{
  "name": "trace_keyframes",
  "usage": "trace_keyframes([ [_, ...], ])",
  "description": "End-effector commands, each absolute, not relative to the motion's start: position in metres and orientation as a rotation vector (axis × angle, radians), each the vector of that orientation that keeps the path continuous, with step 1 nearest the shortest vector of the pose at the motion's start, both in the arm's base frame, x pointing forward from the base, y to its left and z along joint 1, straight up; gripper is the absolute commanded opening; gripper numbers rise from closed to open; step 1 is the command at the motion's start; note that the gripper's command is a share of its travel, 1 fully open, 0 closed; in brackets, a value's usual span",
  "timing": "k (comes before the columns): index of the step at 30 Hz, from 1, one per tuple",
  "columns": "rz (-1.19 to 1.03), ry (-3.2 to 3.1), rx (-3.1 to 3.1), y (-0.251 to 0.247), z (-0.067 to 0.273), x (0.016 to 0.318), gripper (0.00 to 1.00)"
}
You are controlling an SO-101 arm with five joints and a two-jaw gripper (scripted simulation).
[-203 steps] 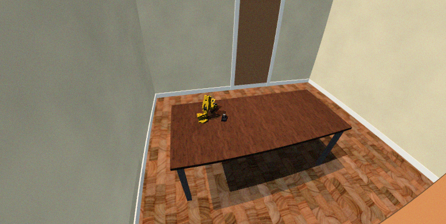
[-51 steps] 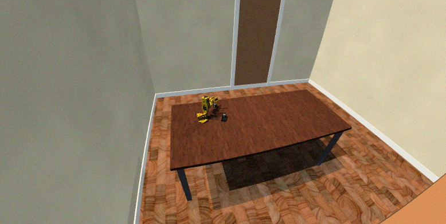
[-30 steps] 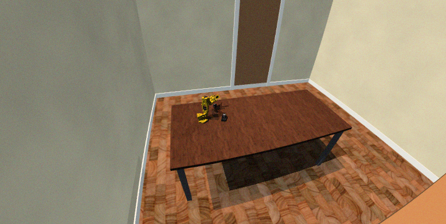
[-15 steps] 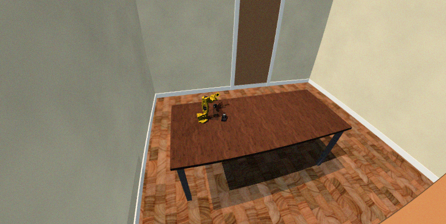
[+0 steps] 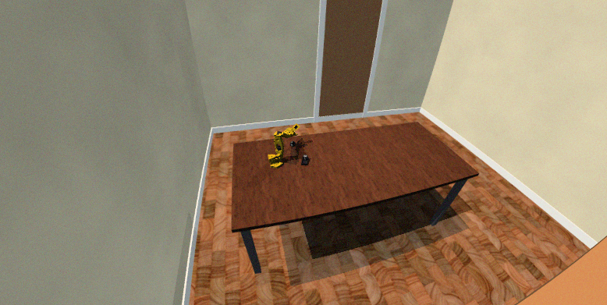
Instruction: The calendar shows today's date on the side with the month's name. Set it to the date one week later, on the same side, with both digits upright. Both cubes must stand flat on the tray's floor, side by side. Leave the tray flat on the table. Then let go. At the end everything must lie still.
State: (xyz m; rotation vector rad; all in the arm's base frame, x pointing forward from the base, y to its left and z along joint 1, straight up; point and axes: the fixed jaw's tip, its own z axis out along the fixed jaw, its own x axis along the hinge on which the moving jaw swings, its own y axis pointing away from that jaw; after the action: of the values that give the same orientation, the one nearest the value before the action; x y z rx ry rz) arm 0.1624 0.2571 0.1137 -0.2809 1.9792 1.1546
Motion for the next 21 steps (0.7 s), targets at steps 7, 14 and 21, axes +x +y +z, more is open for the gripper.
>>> trace_keyframes([
  [7, 0.905, 2.161, -0.546, 0.244, 0.155, 0.148, 0.35],
  [14, 0.875, 2.165, -0.59, 0.235, 0.16, 0.141, 0.35],
  [21, 0.825, 2.169, -0.66, 0.223, 0.166, 0.133, 0.35],
])
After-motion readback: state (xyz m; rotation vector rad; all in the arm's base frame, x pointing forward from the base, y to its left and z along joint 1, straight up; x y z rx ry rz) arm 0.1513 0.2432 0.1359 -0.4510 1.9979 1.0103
